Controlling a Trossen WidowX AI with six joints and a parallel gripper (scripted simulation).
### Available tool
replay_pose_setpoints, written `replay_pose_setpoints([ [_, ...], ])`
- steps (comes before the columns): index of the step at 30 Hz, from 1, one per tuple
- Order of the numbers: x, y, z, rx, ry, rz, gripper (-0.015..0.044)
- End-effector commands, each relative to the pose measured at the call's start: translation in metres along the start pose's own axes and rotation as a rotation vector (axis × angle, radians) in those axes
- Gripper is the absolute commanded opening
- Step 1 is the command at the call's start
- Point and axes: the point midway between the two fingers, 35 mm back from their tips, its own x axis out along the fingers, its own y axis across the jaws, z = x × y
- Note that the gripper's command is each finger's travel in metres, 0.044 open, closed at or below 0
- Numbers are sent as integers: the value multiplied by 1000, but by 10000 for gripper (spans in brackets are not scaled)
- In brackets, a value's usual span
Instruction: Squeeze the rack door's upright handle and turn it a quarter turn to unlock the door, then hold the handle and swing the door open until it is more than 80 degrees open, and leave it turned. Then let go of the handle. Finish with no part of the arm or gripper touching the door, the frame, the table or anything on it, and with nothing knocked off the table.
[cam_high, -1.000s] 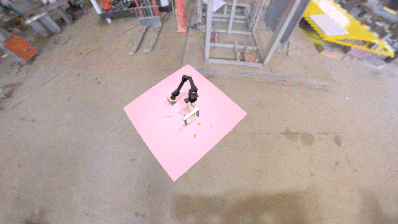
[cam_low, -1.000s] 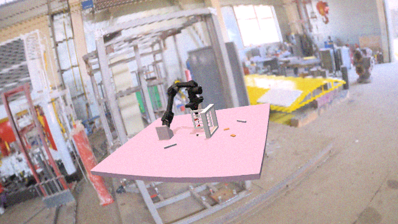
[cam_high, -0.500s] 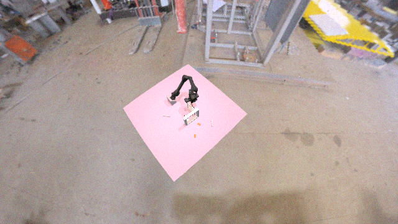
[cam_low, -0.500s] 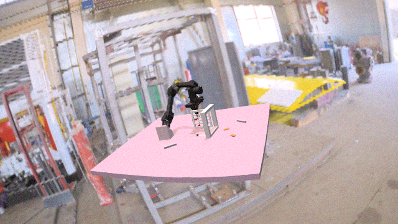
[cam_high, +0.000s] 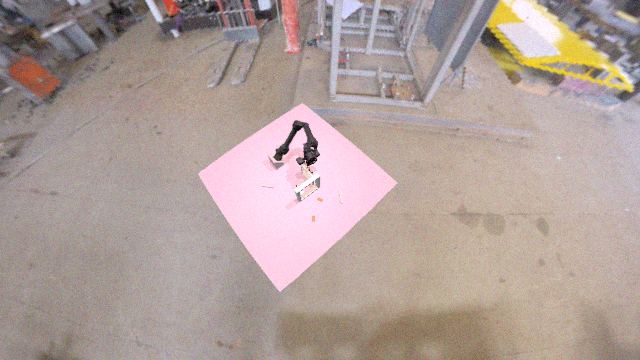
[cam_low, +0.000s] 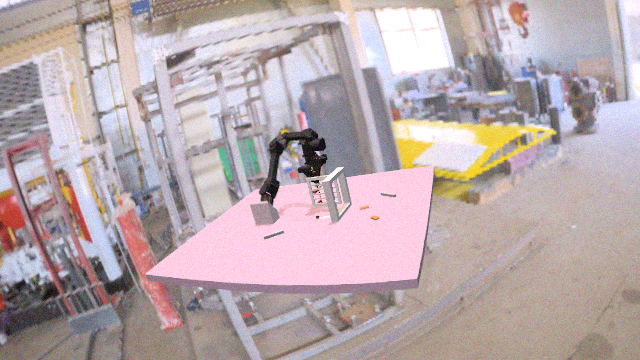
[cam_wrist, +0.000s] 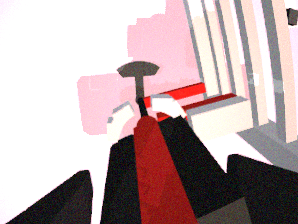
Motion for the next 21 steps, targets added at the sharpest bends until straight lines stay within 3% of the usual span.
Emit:
replay_pose_setpoints([
  [1,-8,1,0,6,-29,-2,300],
  [21,-43,1,-3,31,-160,-19,300],
])
